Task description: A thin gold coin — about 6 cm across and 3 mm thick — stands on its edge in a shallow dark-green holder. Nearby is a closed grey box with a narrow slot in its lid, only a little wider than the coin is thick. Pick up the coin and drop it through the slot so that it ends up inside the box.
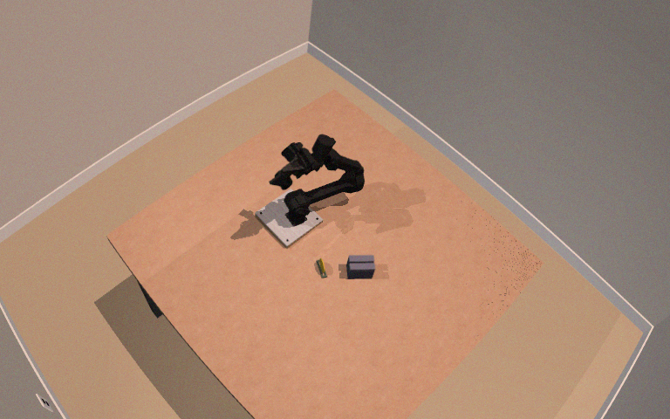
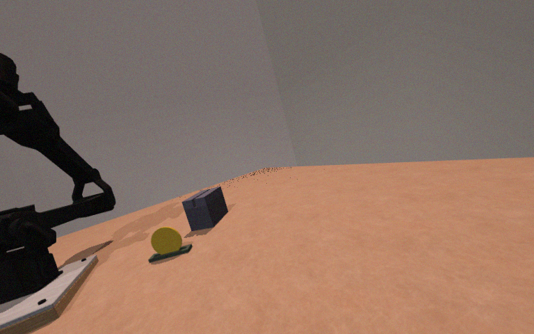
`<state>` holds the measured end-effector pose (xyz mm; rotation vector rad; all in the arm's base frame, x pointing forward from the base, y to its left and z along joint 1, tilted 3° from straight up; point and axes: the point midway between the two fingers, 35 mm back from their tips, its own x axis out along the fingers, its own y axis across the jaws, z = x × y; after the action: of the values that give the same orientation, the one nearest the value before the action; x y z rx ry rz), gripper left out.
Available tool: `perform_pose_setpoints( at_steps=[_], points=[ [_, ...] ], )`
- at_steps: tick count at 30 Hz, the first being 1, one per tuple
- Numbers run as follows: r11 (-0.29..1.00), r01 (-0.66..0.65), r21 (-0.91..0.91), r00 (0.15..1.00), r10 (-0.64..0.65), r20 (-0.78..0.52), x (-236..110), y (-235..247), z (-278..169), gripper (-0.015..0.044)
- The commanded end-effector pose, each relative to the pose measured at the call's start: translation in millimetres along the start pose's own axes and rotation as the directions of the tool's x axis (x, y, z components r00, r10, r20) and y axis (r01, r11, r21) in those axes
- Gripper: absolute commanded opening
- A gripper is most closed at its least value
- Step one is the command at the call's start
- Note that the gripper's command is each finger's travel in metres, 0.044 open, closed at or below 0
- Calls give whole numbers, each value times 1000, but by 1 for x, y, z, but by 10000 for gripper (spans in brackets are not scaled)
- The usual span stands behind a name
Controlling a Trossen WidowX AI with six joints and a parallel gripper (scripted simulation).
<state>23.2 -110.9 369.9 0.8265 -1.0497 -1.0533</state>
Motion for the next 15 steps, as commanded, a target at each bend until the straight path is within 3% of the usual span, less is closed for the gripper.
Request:
perform_pose_setpoints(
  at_steps=[1, 5, 9, 15],
  points=[
    [1000, 7, -3, 1000, -7, -9, 1, -1, -1, 374],
    [987, 136, -89, 968, -151, -199, 26, -22, -22, 269],
    [943, 212, -257, 850, -308, -427, 45, -45, -61, 164],
    [841, 133, -525, 561, -500, -660, 46, -77, -130, 161]
  ],
)
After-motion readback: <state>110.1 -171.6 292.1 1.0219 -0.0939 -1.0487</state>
